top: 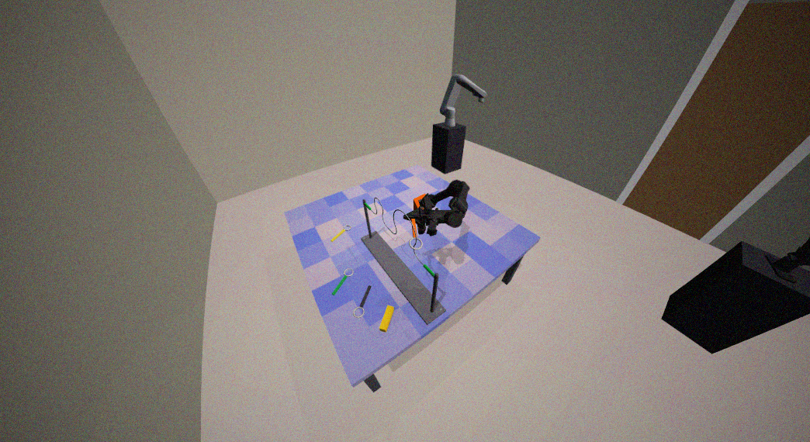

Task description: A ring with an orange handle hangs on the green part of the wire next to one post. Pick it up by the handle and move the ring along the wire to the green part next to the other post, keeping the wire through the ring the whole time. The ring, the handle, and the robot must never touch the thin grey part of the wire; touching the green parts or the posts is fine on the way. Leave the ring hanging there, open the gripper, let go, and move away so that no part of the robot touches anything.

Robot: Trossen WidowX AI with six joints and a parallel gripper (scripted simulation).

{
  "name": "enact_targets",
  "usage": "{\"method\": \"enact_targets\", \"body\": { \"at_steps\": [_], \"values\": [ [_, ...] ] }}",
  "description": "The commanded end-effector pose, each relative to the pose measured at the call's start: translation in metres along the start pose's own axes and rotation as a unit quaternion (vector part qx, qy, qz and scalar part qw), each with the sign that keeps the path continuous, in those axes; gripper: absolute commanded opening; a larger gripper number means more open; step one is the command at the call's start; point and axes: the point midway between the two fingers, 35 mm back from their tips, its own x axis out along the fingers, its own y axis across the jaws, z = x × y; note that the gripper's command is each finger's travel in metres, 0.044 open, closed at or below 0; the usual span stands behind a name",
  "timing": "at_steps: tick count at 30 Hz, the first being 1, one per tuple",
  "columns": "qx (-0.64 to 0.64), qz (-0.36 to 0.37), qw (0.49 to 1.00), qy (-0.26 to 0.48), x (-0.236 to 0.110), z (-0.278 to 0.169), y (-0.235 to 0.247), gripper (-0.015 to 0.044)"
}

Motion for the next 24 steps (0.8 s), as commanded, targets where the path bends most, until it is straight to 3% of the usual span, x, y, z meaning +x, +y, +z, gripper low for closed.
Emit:
{"method": "enact_targets", "body": {
  "at_steps": [1, 24],
  "values": [
    [0.02, 0.011, 1.0, -0.001, 0.0007, 0.0014, -0.0002, -0.015],
    [0.144, 0.089, 0.986, -0.007, 0.0005, 0.0029, 0.0085, -0.015]
  ]
}}
